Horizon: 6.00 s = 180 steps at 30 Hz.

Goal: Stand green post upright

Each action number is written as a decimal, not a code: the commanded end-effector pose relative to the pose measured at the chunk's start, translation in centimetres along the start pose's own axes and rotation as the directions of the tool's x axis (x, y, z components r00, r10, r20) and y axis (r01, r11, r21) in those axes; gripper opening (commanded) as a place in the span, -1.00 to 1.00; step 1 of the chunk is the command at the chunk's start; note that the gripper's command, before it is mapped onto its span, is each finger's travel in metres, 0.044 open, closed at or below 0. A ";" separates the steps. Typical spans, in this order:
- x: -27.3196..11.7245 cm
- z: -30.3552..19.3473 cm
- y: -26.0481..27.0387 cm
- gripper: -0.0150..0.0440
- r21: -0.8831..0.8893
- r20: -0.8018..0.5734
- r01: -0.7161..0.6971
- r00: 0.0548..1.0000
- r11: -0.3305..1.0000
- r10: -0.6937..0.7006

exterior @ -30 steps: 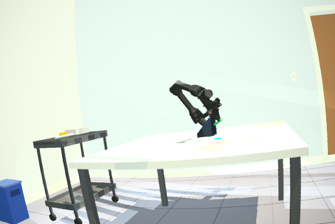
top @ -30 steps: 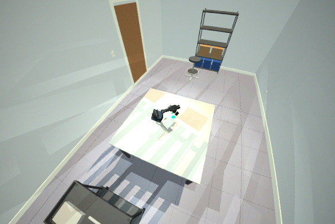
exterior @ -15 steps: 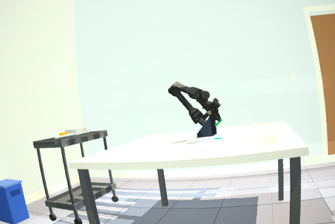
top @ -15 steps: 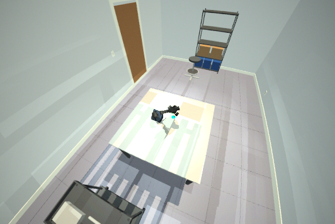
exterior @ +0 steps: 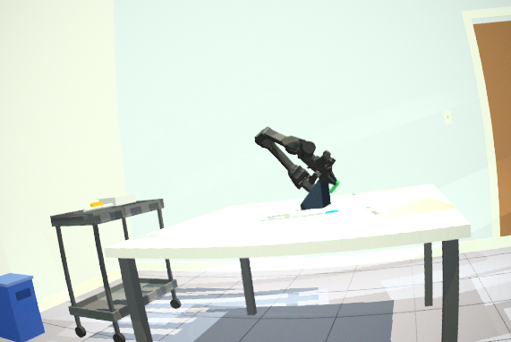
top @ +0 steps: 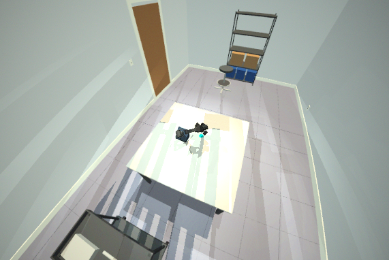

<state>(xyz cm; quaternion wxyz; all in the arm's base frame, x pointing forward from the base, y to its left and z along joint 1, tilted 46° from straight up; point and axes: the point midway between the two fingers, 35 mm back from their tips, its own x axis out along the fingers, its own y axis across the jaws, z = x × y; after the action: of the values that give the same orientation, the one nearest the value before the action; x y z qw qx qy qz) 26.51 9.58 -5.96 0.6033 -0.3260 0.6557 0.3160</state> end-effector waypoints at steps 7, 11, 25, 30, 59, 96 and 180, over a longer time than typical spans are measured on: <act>-0.1 0.0 0.1 -0.42 -0.015 0.078 -0.011 0.997 1.000 0.012; -0.1 -0.1 0.0 -0.42 -0.019 0.108 -0.012 0.994 1.000 0.014; -0.3 -0.2 -0.1 -0.42 -0.039 0.212 -0.008 0.977 0.999 0.016; -0.5 -0.2 -0.1 -0.42 -0.046 0.248 -0.003 0.969 0.999 0.015; -1.5 -0.6 -0.2 -0.42 -0.093 0.449 0.054 0.894 0.994 -0.006; -3.5 -1.5 0.1 -0.42 -0.140 0.665 0.201 0.744 0.970 -0.058; 4.0 -8.4 -2.8 -0.06 -0.147 0.718 0.264 0.691 0.953 -0.081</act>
<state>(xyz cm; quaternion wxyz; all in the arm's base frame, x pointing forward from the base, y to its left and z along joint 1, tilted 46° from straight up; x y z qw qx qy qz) 23.49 0.88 -9.43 0.7904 -0.3096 0.3032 0.4329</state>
